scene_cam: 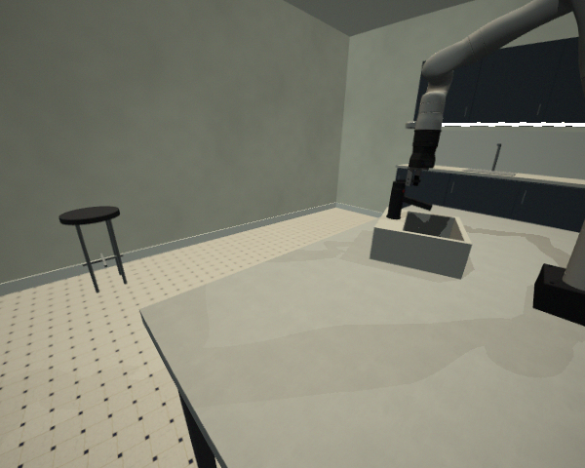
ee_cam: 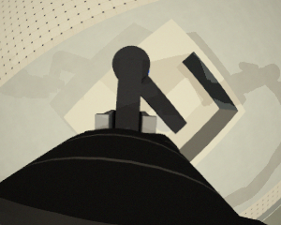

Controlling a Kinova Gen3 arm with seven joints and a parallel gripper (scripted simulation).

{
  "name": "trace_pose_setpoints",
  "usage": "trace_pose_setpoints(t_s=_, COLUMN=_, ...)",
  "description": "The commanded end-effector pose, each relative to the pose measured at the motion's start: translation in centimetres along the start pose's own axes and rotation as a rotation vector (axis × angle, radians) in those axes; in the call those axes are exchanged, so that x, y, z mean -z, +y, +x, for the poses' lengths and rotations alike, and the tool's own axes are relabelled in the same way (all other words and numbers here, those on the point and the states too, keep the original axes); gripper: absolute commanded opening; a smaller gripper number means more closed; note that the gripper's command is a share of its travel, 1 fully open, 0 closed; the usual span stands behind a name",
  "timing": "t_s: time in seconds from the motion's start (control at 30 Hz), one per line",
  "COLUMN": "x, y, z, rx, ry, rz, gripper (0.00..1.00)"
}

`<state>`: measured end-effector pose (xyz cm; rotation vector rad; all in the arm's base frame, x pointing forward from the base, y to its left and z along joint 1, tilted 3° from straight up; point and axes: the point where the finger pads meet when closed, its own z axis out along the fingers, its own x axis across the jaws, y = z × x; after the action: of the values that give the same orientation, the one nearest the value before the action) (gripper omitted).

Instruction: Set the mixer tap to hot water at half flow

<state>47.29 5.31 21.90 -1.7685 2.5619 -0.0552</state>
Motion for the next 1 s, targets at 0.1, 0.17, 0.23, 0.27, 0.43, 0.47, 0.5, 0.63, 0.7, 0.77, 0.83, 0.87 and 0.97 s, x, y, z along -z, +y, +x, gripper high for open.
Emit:
trace_pose_setpoints(t_s=0.1, x=-0.16, y=0.01, z=-0.14, rx=0.006, ry=-0.003, rz=-0.001, gripper=0.0)
trace_pose_setpoints(t_s=0.17, x=-0.16, y=0.01, z=-0.14, rx=0.006, ry=-0.003, rz=-0.001, gripper=0.0)
trace_pose_setpoints(t_s=0.23, x=-0.16, y=0.01, z=-0.14, rx=0.006, ry=-0.003, rz=-0.001, gripper=0.0)
trace_pose_setpoints(t_s=0.27, x=-0.16, y=0.01, z=-0.14, rx=0.006, ry=-0.003, rz=-0.001, gripper=0.0)
trace_pose_setpoints(t_s=0.43, x=-0.16, y=0.01, z=-0.14, rx=0.006, ry=-0.003, rz=-0.001, gripper=0.0)
trace_pose_setpoints(t_s=0.47, x=-0.16, y=0.01, z=-0.14, rx=0.006, ry=-0.003, rz=-0.001, gripper=0.0)
trace_pose_setpoints(t_s=0.5, x=-0.16, y=0.01, z=-0.14, rx=0.006, ry=-0.003, rz=-0.001, gripper=0.0)
trace_pose_setpoints(t_s=0.63, x=0.24, y=-0.2, z=-0.25, rx=0.007, ry=-0.004, rz=0.001, gripper=0.0)
trace_pose_setpoints(t_s=0.7, x=0.51, y=-0.35, z=-0.28, rx=0.008, ry=-0.005, rz=0.002, gripper=0.0)
trace_pose_setpoints(t_s=0.77, x=0.51, y=-0.35, z=-0.28, rx=0.008, ry=-0.005, rz=0.002, gripper=0.0)
trace_pose_setpoints(t_s=0.83, x=0.45, y=-0.27, z=-0.23, rx=0.007, ry=-0.004, rz=0.0, gripper=0.0)
trace_pose_setpoints(t_s=0.87, x=0.44, y=-0.26, z=-0.22, rx=0.007, ry=-0.004, rz=0.0, gripper=0.0)
trace_pose_setpoints(t_s=0.97, x=0.44, y=-0.26, z=-0.22, rx=0.007, ry=-0.004, rz=0.0, gripper=0.0)
